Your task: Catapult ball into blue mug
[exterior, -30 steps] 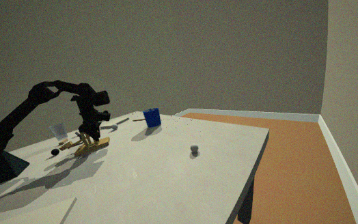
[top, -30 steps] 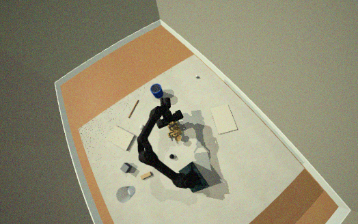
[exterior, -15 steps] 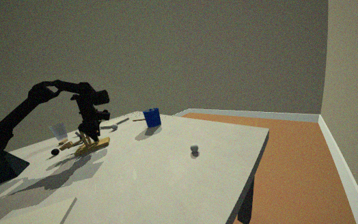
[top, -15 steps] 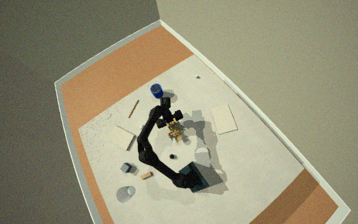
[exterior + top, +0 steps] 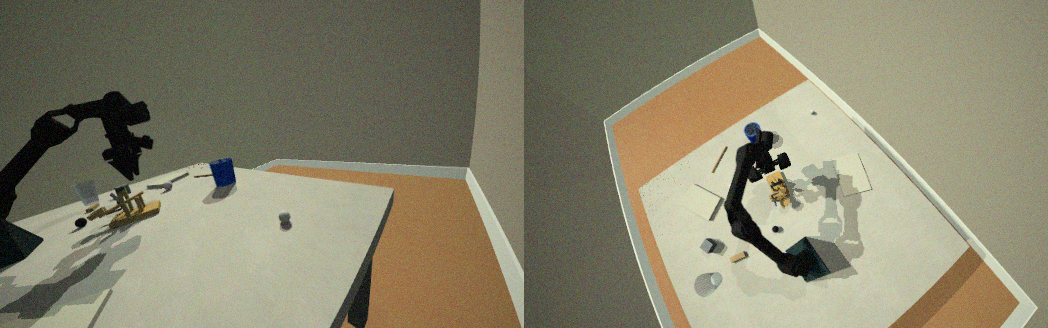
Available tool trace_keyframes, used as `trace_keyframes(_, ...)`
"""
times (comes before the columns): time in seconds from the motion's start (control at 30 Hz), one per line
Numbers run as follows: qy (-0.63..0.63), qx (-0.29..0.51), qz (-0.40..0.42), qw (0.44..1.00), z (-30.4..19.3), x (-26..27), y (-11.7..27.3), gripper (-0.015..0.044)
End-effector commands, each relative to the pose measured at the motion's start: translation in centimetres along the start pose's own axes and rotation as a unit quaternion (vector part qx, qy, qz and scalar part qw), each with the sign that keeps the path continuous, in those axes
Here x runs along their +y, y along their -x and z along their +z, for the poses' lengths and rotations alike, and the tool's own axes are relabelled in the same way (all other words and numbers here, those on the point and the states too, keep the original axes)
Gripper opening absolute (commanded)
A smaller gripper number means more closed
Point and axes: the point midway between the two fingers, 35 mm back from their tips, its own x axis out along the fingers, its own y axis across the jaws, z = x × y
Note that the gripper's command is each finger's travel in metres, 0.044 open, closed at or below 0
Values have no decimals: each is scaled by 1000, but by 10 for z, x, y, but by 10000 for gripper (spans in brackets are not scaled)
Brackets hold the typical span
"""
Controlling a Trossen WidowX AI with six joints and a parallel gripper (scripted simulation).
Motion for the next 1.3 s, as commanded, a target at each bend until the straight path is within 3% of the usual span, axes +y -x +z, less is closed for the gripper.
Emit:
trace_keyframes(0.0,-32,-12,-1,999,-1,-3,29,440)
trace_keyframes(0.13,-52,-21,-1,998,-4,-4,50,440)
trace_keyframes(0.17,-38,-7,3,999,-4,-2,29,414)
trace_keyframes(0.33,-19,-3,2,1000,-29,21,25,300)
trace_keyframes(0.77,40,5,4,999,-129,83,-12,300)
trace_keyframes(1.1,87,11,8,996,-223,101,-58,300)
trace_keyframes(1.27,90,12,8,996,-229,93,-62,300)
